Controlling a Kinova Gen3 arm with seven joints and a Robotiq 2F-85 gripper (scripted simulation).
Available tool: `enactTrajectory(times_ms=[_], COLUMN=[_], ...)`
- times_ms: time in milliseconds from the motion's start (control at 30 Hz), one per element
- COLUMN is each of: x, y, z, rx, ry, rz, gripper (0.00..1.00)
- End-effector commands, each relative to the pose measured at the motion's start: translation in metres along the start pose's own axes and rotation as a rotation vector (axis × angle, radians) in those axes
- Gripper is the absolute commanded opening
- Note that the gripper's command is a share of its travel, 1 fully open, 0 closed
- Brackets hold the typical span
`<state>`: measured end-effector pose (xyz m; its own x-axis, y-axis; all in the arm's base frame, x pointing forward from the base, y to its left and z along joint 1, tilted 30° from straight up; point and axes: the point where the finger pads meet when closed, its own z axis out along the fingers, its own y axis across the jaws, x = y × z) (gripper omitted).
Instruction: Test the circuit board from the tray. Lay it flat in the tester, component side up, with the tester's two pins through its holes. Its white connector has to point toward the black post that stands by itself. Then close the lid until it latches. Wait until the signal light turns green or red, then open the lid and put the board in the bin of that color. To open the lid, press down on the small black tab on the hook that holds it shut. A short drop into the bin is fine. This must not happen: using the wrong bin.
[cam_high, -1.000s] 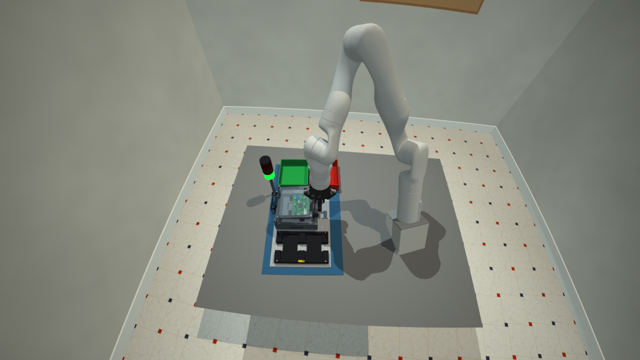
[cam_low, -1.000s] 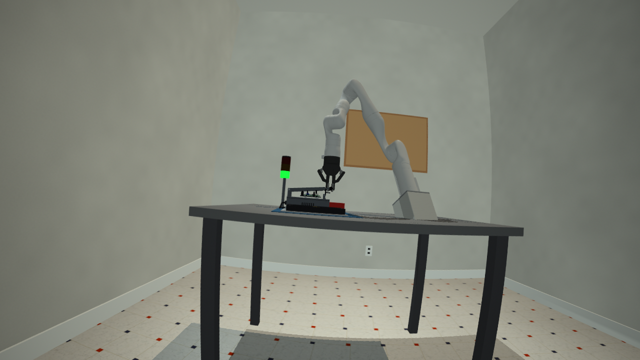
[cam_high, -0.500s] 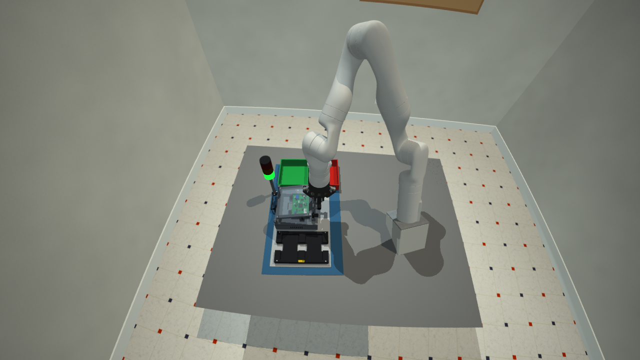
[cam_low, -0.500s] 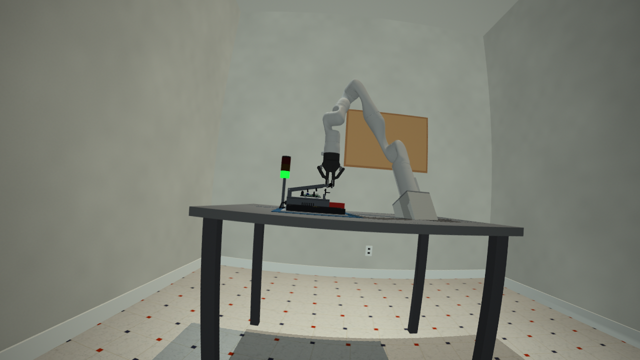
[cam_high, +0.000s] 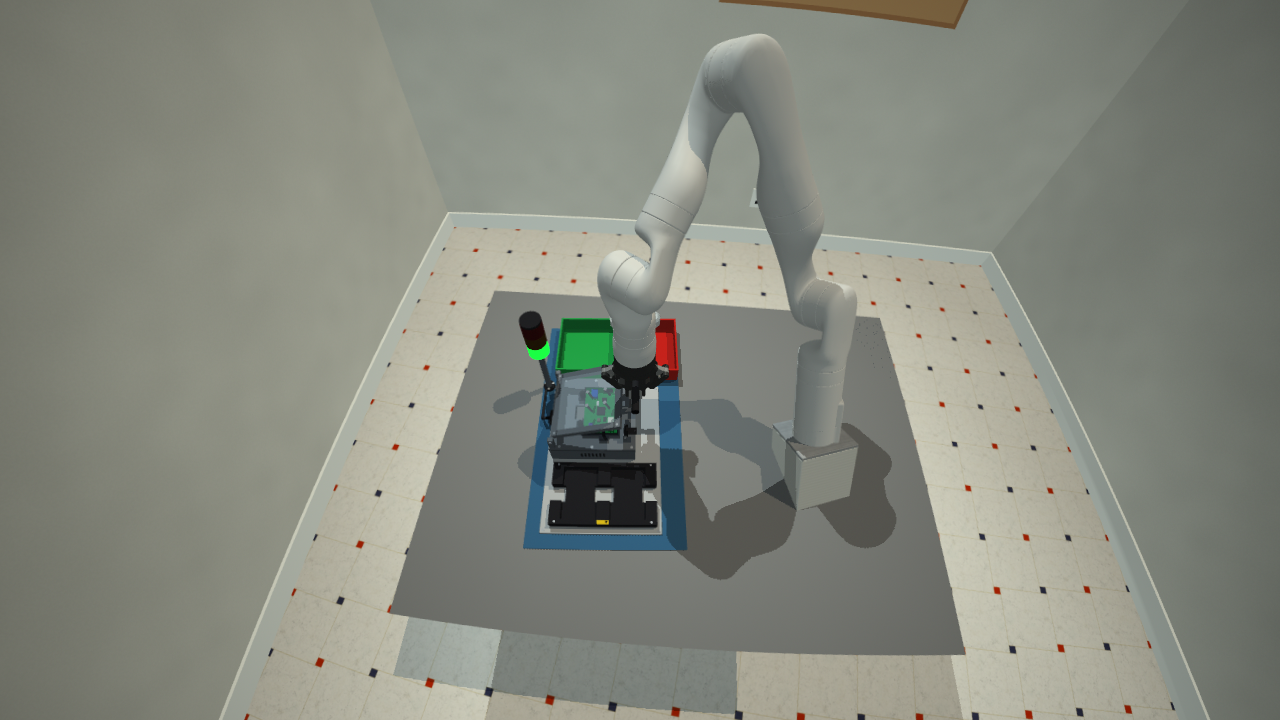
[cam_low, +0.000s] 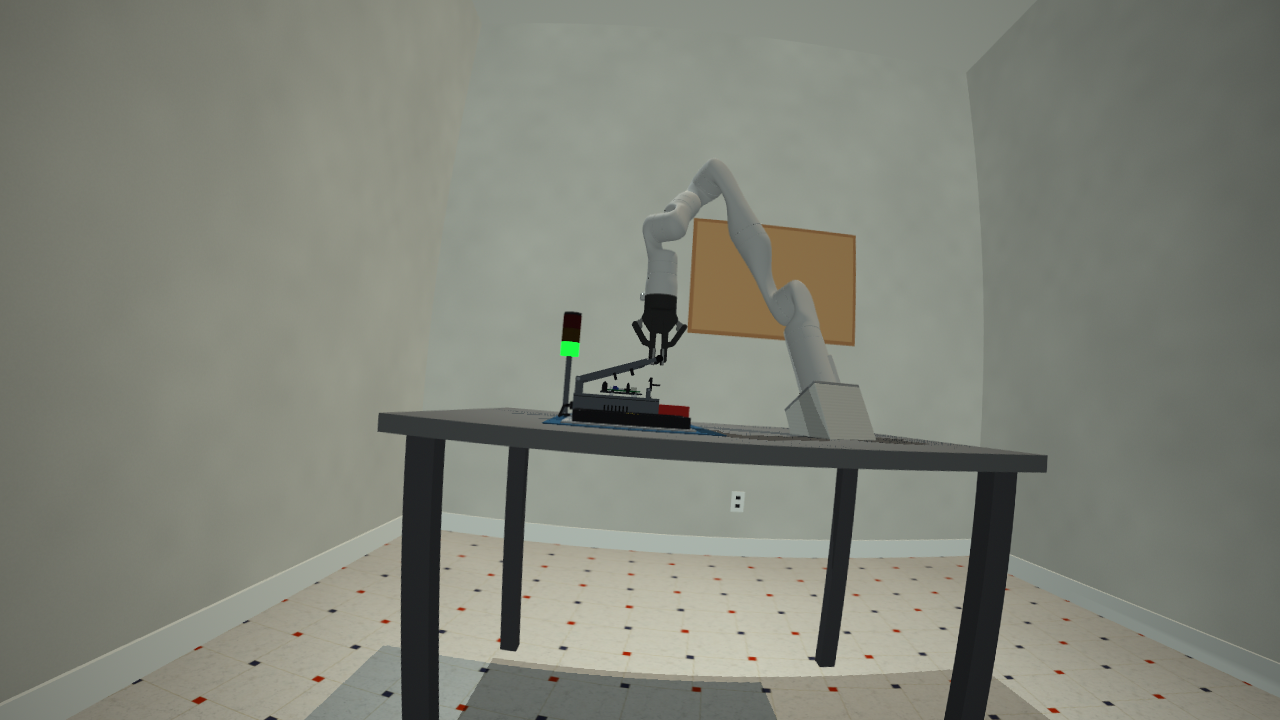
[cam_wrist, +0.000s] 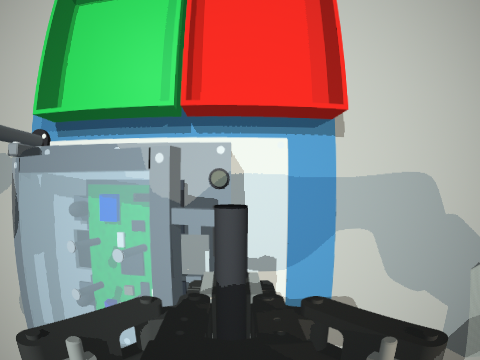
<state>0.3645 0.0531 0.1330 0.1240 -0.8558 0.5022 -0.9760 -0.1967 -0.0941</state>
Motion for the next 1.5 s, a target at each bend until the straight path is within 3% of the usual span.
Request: enactTrajectory(times_ms=[0,733,1133,1467], x=[0.000,0.000,0.001,0.001], y=[-0.006,-0.038,-0.074,-0.099], z=[-0.014,-0.064,-0.096,-0.110], rx=[0.019,0.019,0.019,0.019], ry=[-0.008,-0.008,-0.008,-0.008], rz=[0.002,0.002,0.002,0.002], gripper=[0.00,0.00,0.00,0.00])
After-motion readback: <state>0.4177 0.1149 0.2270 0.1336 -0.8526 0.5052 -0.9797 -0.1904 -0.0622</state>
